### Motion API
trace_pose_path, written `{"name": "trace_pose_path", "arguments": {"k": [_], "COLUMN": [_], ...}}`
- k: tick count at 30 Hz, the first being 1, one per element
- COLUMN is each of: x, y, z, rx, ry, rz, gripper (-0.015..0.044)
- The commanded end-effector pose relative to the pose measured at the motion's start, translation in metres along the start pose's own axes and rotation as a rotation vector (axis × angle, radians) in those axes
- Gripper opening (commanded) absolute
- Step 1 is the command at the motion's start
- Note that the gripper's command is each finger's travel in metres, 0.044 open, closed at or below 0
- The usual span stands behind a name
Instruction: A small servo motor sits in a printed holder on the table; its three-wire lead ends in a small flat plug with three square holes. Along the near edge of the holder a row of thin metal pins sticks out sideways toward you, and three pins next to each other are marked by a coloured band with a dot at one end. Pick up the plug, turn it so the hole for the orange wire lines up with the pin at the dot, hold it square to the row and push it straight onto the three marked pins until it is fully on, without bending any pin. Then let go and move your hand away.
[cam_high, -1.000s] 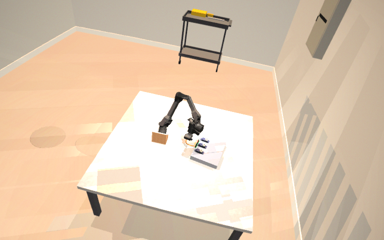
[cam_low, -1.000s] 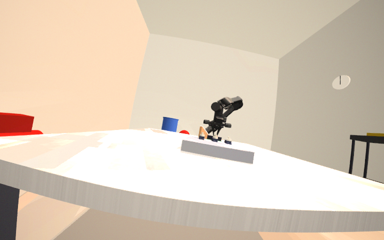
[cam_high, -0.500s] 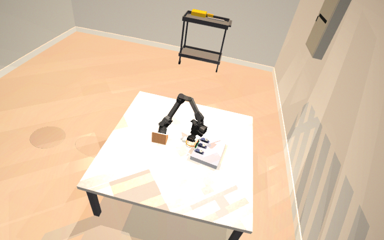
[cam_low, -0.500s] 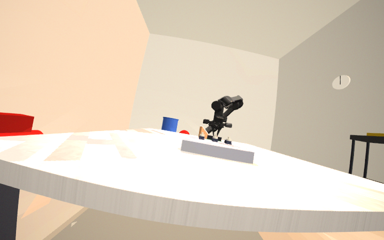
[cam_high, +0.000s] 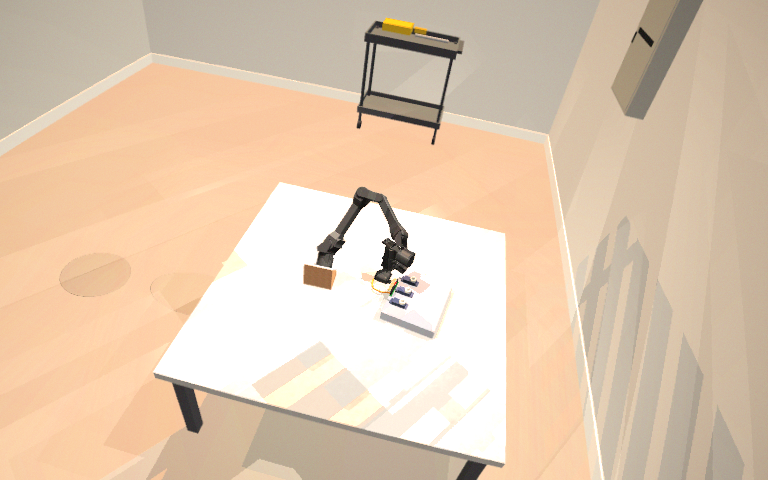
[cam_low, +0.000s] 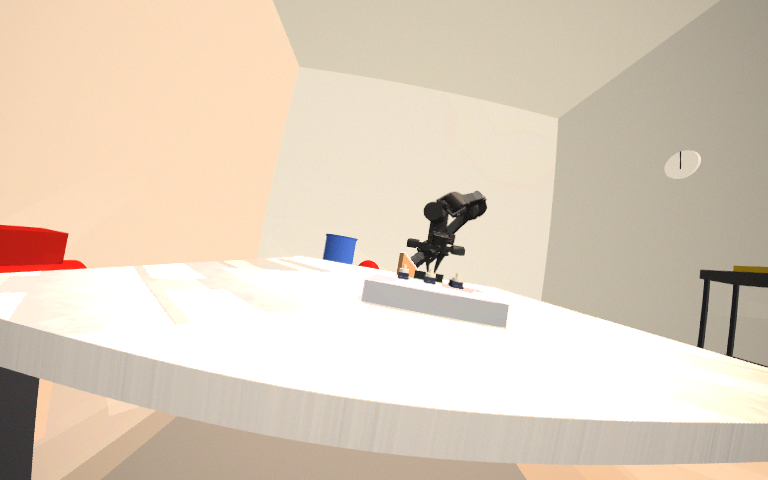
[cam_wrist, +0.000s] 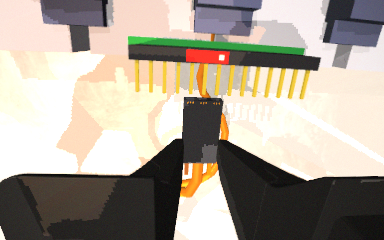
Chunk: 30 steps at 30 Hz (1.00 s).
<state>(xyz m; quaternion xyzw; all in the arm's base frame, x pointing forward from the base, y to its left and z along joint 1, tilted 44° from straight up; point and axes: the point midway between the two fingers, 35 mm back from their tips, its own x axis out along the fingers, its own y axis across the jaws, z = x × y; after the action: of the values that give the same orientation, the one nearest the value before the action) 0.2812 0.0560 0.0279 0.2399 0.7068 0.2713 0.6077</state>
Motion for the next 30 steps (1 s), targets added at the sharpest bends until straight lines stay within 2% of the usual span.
{"name": "trace_pose_path", "arguments": {"k": [1, 30], "x": [0.000, 0.000], "y": [0.001, -0.002], "z": [0.001, 0.020], "rx": [0.005, 0.004], "ry": [-0.001, -0.002], "rz": [0.006, 0.005], "gripper": [0.0000, 0.0000]}}
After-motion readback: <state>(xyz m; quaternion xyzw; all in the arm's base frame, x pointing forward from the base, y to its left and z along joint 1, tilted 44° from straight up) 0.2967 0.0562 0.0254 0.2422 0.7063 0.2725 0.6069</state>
